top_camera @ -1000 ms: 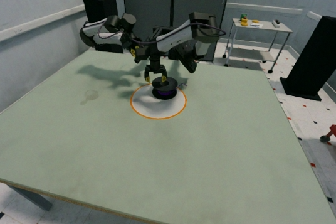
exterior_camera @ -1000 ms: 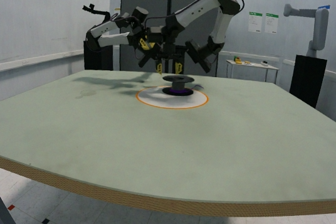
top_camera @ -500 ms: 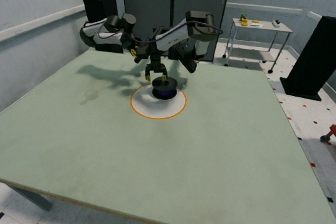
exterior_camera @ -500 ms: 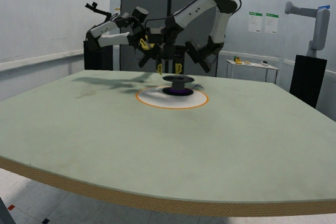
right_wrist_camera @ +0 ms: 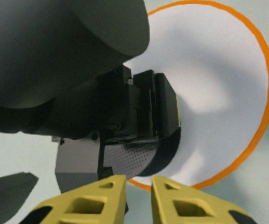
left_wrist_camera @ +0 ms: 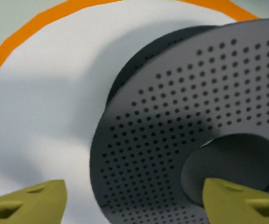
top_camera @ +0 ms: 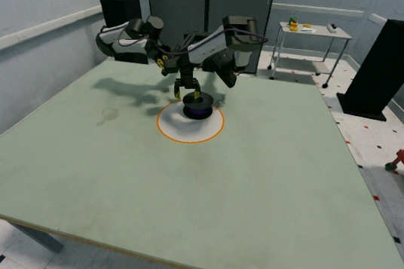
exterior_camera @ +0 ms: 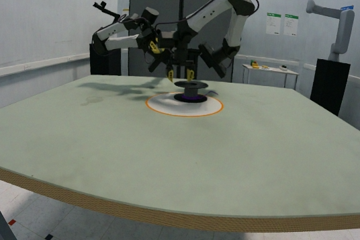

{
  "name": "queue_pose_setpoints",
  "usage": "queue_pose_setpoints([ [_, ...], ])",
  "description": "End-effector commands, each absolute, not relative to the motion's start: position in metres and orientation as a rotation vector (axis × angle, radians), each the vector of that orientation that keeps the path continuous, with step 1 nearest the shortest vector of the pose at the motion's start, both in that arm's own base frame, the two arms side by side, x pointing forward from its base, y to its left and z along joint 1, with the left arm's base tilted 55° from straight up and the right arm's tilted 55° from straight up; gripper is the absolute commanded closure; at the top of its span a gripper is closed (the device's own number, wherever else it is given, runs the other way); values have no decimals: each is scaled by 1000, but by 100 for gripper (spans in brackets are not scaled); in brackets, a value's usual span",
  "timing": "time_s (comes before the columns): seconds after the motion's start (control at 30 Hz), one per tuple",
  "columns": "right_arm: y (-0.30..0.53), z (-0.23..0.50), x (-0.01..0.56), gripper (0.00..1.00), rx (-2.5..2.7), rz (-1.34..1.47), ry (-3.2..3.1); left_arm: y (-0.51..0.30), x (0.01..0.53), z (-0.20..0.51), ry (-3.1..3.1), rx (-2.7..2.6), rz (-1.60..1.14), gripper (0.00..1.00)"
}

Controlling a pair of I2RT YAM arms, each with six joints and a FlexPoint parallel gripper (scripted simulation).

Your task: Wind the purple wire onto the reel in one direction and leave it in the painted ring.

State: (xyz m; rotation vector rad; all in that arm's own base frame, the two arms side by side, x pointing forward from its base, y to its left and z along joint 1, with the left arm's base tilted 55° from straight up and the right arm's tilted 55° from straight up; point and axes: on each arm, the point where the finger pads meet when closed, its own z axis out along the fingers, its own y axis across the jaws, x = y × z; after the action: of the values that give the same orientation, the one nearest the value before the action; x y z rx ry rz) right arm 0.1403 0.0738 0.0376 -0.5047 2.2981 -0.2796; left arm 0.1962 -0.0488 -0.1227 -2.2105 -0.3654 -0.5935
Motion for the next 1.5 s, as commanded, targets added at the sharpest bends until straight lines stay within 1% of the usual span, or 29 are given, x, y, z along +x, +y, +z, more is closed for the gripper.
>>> queue_pose_setpoints([
  [0.0, 54, 70, 90, 85, -500, -632, 2067, -49, 201, -124, -357, -2222, -610, 26],
  [0.33, 54, 70, 90, 85, -500, -632, 2067, -31, 211, -139, -357, -2222, -610, 26],
  [0.73, 54, 70, 90, 85, -500, -632, 2067, -38, 211, -135, -357, -2222, -610, 26],
  [1.1, 54, 70, 90, 85, -500, -632, 2067, -38, 211, -135, -357, -2222, -610, 44],
  [1.17, 54, 70, 90, 85, -500, -632, 2067, -38, 211, -135, -357, -2222, -610, 44],
  [1.3, 54, 70, 90, 85, -500, -632, 2067, -38, 211, -135, -357, -2222, -610, 51],
  [1.47, 54, 70, 90, 85, -500, -632, 2067, -33, 213, -139, -357, -2222, -610, 51],
])
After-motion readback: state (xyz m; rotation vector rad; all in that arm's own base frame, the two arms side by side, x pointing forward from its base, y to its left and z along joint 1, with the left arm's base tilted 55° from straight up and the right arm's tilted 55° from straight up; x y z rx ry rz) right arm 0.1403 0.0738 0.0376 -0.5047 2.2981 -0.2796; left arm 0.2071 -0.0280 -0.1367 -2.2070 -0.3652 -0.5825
